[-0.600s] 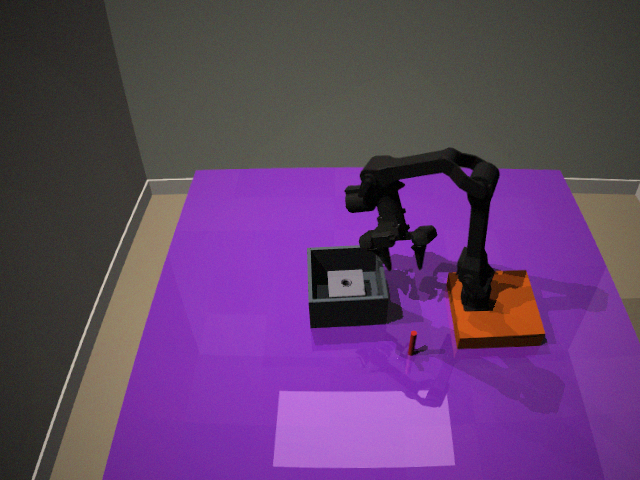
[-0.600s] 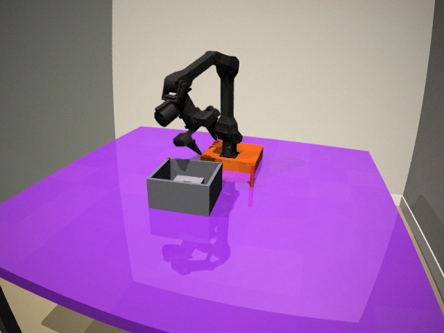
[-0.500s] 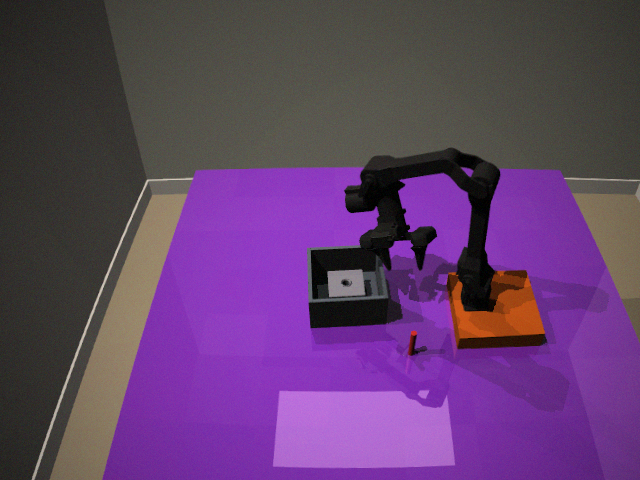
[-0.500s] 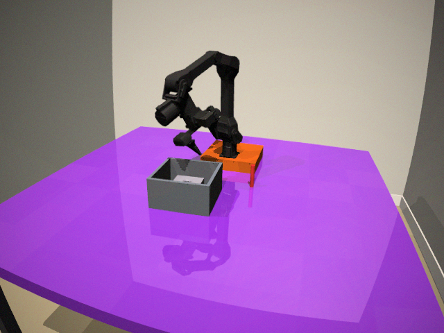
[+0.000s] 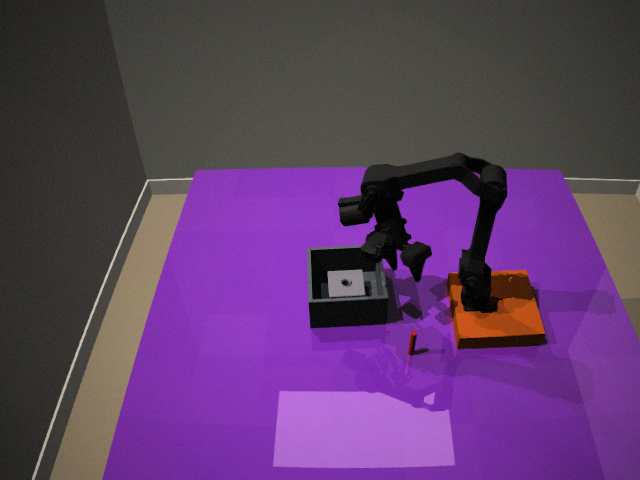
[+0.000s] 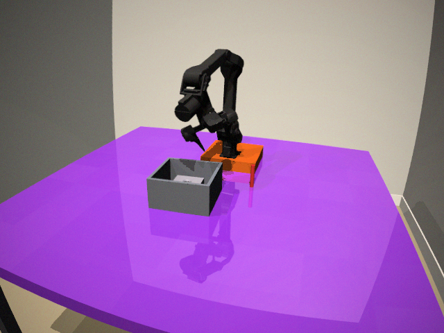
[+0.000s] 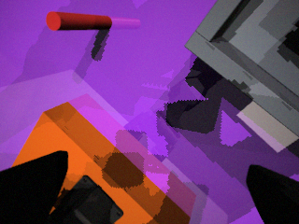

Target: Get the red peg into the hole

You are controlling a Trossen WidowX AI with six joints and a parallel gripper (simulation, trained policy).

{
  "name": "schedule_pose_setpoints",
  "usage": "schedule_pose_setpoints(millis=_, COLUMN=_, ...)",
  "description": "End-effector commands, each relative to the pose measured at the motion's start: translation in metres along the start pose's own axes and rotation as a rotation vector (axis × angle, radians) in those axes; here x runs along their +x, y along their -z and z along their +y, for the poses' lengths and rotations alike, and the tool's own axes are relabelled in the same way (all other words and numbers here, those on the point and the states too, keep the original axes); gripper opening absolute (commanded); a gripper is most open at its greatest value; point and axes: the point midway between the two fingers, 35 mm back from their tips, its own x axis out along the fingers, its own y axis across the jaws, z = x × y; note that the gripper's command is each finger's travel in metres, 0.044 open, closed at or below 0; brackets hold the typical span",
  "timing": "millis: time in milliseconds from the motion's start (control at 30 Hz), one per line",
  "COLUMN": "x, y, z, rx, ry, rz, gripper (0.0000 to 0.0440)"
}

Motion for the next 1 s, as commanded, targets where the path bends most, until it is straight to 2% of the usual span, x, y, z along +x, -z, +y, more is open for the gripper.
schedule_pose_setpoints(millis=0, x=0.0, y=-0.004, z=0.005, rx=0.103, ry=0.037, rz=0.022, gripper=0.044)
schedule_pose_setpoints(millis=500, x=0.011, y=-0.019, z=0.035, rx=0.601, ry=0.182, rz=0.074, gripper=0.044)
schedule_pose_setpoints(millis=967, x=0.038, y=-0.033, z=0.064, rx=1.068, ry=0.316, rz=0.029, gripper=0.044)
